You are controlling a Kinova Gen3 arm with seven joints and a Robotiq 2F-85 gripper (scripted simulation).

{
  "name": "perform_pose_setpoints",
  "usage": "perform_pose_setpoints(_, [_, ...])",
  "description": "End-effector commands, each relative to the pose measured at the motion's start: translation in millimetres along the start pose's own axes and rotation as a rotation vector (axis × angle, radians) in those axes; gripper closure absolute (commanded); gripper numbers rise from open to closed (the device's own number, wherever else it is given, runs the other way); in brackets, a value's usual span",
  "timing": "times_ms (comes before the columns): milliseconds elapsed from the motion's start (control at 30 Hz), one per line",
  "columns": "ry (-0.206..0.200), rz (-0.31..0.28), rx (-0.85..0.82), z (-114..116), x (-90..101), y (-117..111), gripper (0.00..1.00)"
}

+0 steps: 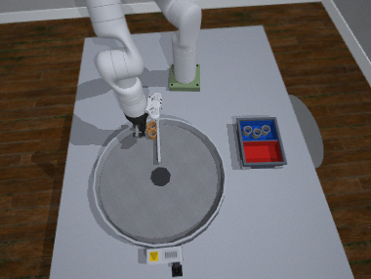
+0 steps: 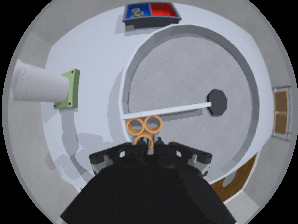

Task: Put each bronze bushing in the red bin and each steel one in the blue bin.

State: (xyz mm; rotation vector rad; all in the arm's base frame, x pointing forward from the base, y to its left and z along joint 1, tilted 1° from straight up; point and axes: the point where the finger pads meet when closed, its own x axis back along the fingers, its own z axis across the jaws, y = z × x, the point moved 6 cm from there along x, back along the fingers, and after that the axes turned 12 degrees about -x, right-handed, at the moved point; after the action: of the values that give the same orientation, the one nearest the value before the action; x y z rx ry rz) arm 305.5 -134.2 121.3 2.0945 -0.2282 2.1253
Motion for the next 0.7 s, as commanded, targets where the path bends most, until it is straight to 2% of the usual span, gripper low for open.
perform_pose_setpoints(0, [0.001, -0.001, -0.001, 0.0, 1.7, 0.3, 1.00])
perform_pose_setpoints(667, [0.001, -0.001, -0.001, 0.0, 7.8, 0.3, 1.00])
